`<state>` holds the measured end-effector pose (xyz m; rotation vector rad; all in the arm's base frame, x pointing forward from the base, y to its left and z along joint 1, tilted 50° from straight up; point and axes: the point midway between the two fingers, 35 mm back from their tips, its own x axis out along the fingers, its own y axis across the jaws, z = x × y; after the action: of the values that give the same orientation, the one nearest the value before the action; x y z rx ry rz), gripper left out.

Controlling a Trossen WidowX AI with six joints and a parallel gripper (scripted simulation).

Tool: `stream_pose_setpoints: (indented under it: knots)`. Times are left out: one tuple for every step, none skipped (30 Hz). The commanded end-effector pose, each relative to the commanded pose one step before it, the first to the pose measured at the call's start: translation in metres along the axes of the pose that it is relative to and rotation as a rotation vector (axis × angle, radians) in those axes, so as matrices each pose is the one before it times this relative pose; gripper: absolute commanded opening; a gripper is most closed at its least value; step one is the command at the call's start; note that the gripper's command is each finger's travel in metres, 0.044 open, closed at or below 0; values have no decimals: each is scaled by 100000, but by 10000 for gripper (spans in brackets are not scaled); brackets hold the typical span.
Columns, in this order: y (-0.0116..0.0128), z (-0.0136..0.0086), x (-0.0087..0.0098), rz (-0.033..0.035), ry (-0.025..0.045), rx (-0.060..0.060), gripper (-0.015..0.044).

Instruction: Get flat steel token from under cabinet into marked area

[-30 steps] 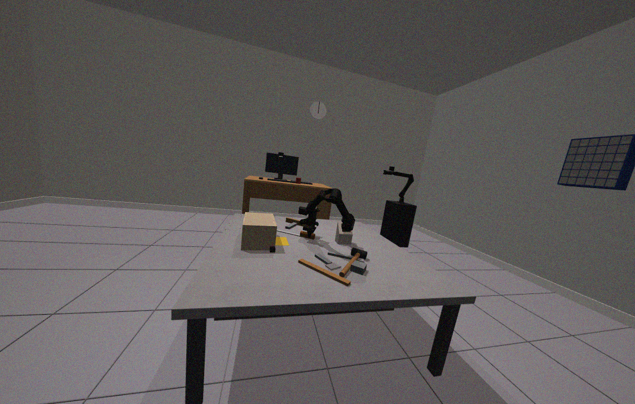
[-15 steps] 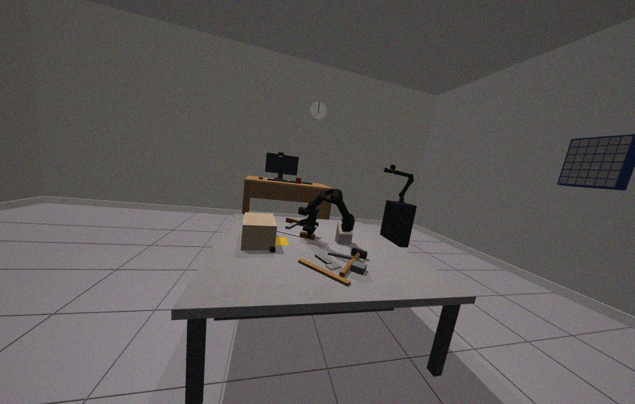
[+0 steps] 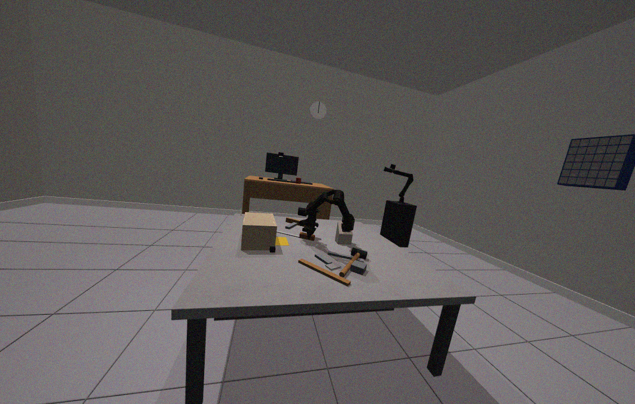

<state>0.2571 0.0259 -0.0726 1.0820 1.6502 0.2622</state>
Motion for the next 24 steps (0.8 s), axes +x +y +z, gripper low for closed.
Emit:
stream_pose_setpoints:
  knots:
    - [860,-178,-192,843,-567,-1065,0]
    - [118,-32,0,3,2,1,0]
    - [118,-33,0,3,2,1,0]
    - [118,-33,0,3,2,1,0]
    - [118,-34,0,3,2,1,0]
    - [118,-34,0,3,2,1,0]
    - [118,-35,0,3,2,1,0]
    - [117,-35,0,3,2,1,0]
    - [117,-35,0,3,2,1,0]
    - [117,-36,0,3,2,1,0]
    - [117,-36,0,3,2,1,0]
    - [117,-37,0,3,2,1,0]
    - [117,-37,0,3,2,1,0]
    - [117,-37,0,3,2,1,0]
    - [116,-38,0,3,3,1,0]
    - [116,-38,0,3,3,1,0]
    - [116,-39,0,3,3,1,0]
    - [116,-39,0,3,3,1,0]
    - [116,-40,0,3,3,1,0]
    - [116,-40,0,3,3,1,0]
    - [64,-72,0,3,4,2,0]
    - [66,-70,0,3,4,2,0]
    - [69,-69,0,3,4,2,0]
    - [71,-68,0,2,3,2,0]
